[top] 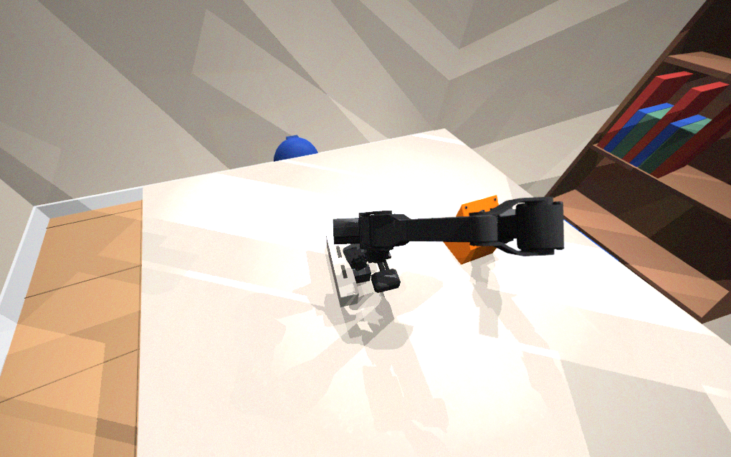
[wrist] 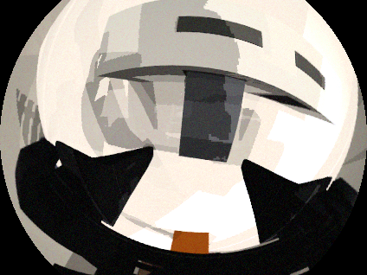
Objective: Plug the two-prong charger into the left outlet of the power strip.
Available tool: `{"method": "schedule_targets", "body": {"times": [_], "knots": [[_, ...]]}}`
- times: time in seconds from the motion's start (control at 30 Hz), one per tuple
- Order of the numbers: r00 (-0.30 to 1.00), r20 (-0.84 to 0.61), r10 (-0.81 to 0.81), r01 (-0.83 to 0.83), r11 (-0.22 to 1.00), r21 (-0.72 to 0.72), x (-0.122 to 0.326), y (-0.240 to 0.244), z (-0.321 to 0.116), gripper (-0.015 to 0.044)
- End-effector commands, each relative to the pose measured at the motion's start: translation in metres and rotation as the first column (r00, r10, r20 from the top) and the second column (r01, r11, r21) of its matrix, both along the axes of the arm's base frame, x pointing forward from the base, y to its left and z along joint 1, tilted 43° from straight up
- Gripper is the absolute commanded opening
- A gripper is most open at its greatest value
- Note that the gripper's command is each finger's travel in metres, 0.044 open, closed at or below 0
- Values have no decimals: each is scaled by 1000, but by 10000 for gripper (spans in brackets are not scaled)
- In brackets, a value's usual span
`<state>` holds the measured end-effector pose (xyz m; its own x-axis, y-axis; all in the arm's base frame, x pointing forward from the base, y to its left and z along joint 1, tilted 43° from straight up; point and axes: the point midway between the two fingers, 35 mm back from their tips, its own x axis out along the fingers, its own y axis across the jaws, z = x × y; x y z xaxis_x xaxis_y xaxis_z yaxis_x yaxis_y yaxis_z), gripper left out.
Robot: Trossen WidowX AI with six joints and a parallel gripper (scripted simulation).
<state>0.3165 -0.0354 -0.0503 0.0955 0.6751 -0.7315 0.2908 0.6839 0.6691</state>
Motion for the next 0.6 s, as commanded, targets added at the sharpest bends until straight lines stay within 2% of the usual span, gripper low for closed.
{"method": "schedule_targets", "body": {"times": [0.0,0.57], "knots": [[1000,7,4,-4,1000,-3,-5,1,1,440],[1000,6,4,-4,1000,-3,-21,7,2,440]]}}
